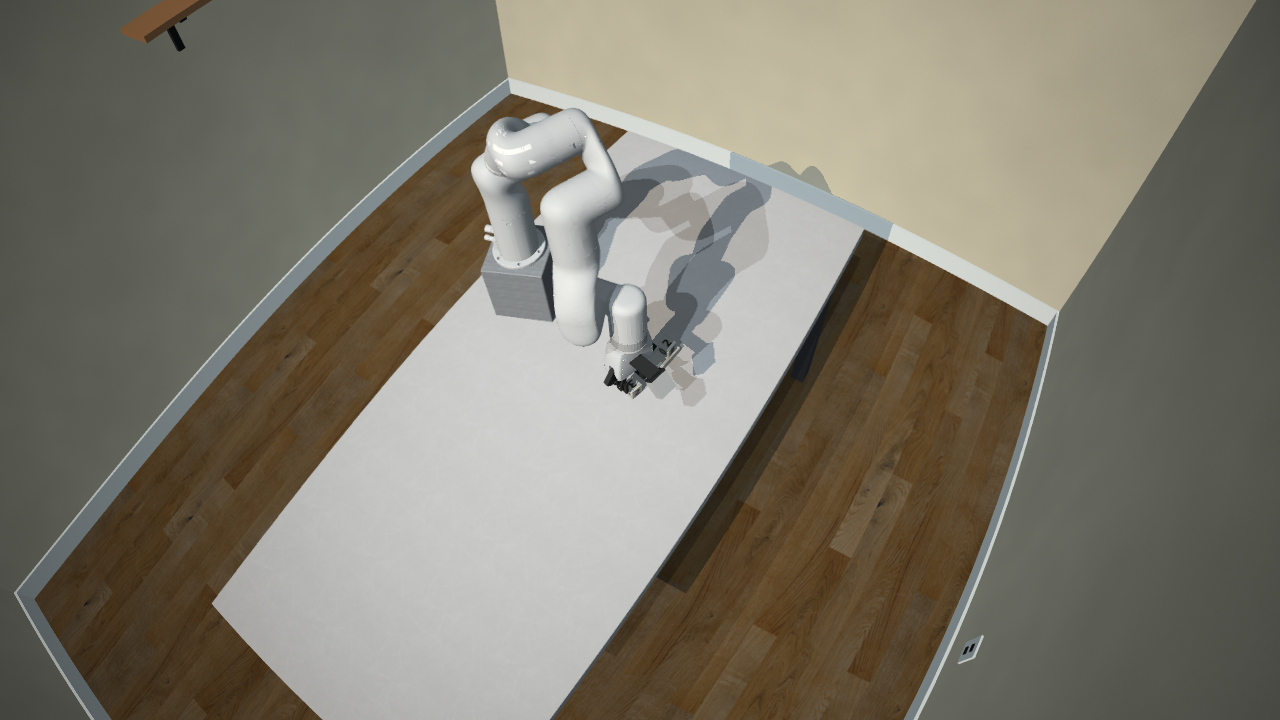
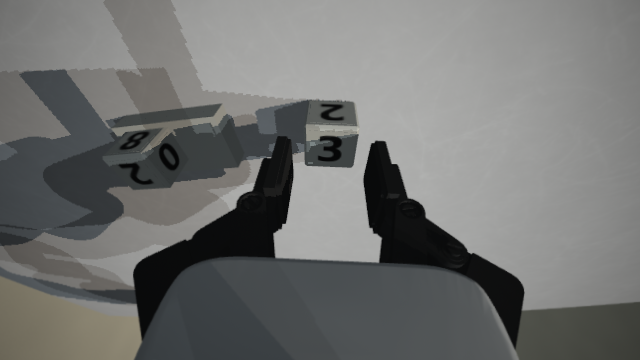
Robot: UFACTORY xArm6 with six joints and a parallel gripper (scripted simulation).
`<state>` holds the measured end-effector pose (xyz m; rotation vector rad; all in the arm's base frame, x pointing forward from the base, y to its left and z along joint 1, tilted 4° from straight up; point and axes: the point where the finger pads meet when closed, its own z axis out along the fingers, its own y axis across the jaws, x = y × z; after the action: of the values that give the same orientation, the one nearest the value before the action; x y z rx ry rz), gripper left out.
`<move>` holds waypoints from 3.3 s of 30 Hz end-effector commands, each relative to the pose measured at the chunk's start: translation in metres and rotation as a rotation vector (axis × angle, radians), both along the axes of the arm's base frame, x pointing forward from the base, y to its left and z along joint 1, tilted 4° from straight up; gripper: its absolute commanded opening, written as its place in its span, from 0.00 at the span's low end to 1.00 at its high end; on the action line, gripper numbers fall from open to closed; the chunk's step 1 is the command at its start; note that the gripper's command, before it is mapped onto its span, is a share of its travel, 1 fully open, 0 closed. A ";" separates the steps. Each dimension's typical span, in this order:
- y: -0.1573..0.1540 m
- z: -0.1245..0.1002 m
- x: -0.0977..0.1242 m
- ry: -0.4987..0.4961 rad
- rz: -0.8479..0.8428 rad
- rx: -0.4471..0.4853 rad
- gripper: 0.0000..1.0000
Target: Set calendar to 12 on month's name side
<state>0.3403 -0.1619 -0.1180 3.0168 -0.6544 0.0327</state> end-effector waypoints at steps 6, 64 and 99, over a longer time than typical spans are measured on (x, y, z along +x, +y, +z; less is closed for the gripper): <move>-0.001 0.001 0.001 -0.003 0.000 -0.002 0.49; -0.001 0.001 0.002 -0.003 0.000 -0.002 0.49; -0.002 -0.018 0.003 -0.003 0.000 -0.002 0.49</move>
<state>0.3415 -0.1632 -0.1306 3.0195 -0.6548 0.0281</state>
